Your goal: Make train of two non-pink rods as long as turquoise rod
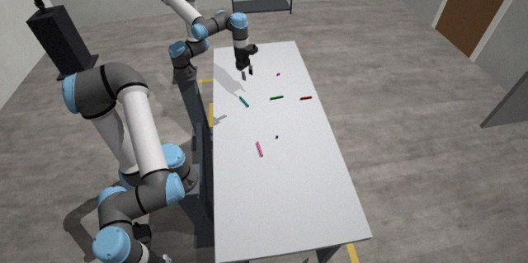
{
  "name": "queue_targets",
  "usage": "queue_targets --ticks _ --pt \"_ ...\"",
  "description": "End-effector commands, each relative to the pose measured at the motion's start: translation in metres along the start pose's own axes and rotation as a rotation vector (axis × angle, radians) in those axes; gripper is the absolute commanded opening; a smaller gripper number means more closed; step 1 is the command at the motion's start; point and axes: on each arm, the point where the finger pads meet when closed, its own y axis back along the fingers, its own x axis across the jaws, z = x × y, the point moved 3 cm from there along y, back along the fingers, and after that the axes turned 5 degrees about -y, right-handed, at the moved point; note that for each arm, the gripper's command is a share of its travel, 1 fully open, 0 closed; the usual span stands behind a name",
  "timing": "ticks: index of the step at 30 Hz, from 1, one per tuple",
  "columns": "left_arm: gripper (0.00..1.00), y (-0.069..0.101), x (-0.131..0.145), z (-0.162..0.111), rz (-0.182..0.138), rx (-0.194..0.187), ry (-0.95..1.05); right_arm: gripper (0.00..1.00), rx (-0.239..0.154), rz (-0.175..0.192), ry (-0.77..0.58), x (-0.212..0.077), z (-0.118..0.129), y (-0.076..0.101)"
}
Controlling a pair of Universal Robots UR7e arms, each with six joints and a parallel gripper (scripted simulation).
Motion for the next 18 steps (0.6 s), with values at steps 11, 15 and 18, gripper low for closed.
queue_targets --ticks 11,15,18 --pt "1.00 0.000 -0.003 -0.001 0.000 0.002 -0.020 1.00 -0.001 0.000 0.000 0.000 0.000 0.000" --pt "1.00 -0.002 -0.007 -0.003 0.000 0.002 -0.047 1.00 -0.001 0.000 0.000 0.000 0.000 0.000" --pt "1.00 -0.003 -0.011 -0.005 0.000 0.002 -0.077 1.00 -0.001 0.000 0.000 0.000 0.000 0.000"
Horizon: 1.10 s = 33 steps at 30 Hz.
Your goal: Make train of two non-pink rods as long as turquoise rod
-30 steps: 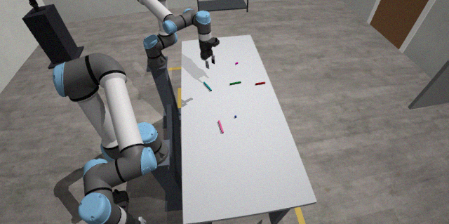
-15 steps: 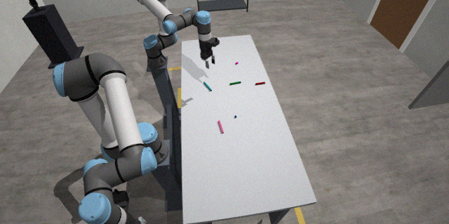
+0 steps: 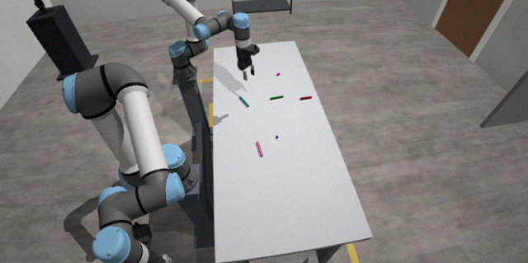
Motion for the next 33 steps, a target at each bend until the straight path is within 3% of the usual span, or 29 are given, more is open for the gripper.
queue_targets --ticks 1,19,33 --pt "1.00 0.000 -0.003 -0.001 0.000 0.002 -0.018 1.00 -0.001 0.000 0.000 0.000 0.000 0.000" --pt "1.00 -0.017 -0.046 -0.010 -0.001 0.002 -0.303 1.00 -0.001 0.000 0.000 0.000 0.000 0.000" --pt "1.00 -0.046 -0.117 -0.008 -0.001 0.002 -0.727 1.00 -0.001 0.000 0.000 0.000 0.000 0.000"
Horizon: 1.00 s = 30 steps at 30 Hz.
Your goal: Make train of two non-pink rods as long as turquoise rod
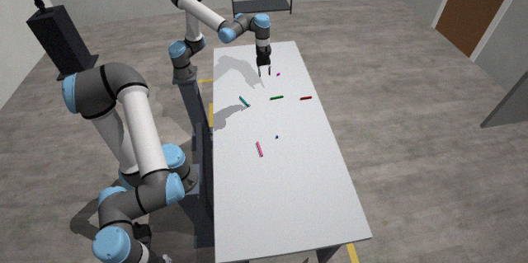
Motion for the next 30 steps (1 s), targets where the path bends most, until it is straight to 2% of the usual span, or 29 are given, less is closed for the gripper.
queue_targets --ticks 1,3,18,20,30 --pt "1.00 -0.006 -0.011 0.011 0.001 0.004 -0.112 1.00 -0.001 0.000 0.000 0.000 0.000 0.000" --pt "1.00 -0.006 -0.011 0.011 0.001 0.004 -0.112 1.00 -0.001 0.000 0.000 0.000 0.000 0.000" --pt "1.00 -0.043 -0.066 0.085 0.000 0.004 -0.598 1.00 -0.001 0.000 0.000 0.000 0.000 0.000" --pt "1.00 -0.043 -0.066 0.085 0.000 0.004 -0.598 1.00 -0.001 0.000 0.000 0.000 0.000 0.000" --pt "1.00 -0.065 -0.092 0.133 -0.001 0.004 -0.856 1.00 -0.001 0.000 0.000 0.000 0.000 0.000"
